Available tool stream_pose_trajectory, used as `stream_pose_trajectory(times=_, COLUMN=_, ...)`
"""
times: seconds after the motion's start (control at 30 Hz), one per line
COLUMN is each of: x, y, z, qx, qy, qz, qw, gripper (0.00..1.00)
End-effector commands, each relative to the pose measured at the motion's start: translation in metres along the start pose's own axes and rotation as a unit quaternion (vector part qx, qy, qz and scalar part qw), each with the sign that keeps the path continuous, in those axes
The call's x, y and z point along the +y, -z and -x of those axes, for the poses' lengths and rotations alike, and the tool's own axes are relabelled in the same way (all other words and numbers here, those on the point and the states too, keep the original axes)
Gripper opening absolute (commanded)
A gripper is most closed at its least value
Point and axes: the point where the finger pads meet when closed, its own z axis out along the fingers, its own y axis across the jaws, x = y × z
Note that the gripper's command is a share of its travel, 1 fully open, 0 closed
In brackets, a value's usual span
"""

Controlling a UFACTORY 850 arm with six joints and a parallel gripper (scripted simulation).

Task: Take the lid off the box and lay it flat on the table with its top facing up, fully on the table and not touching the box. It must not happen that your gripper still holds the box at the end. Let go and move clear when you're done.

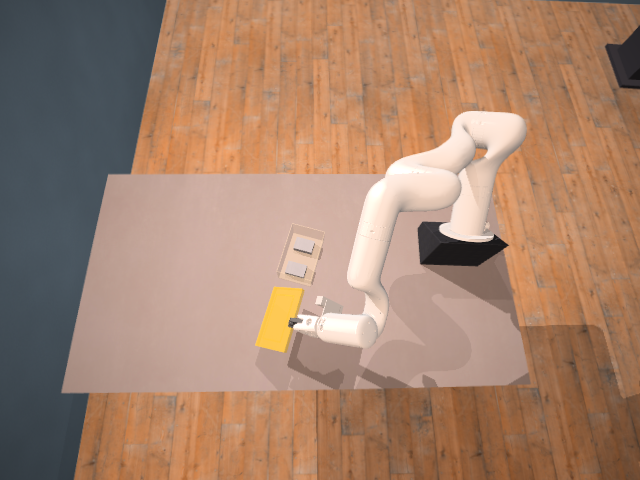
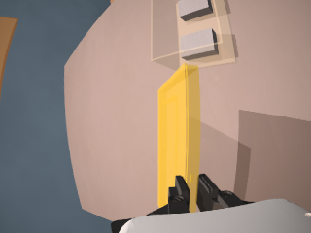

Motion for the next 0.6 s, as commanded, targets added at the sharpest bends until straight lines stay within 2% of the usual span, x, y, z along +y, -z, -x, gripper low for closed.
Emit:
stream_pose_trajectory(times=0.0, x=-0.001, y=0.0, z=0.0, qx=0.0, qy=-0.001, qz=-0.001, qw=1.0, gripper=0.0)
stream_pose_trajectory(times=0.57, x=0.011, y=-0.014, z=0.0, qx=0.0, qy=-0.001, qz=-0.001, qw=1.0, gripper=0.0)
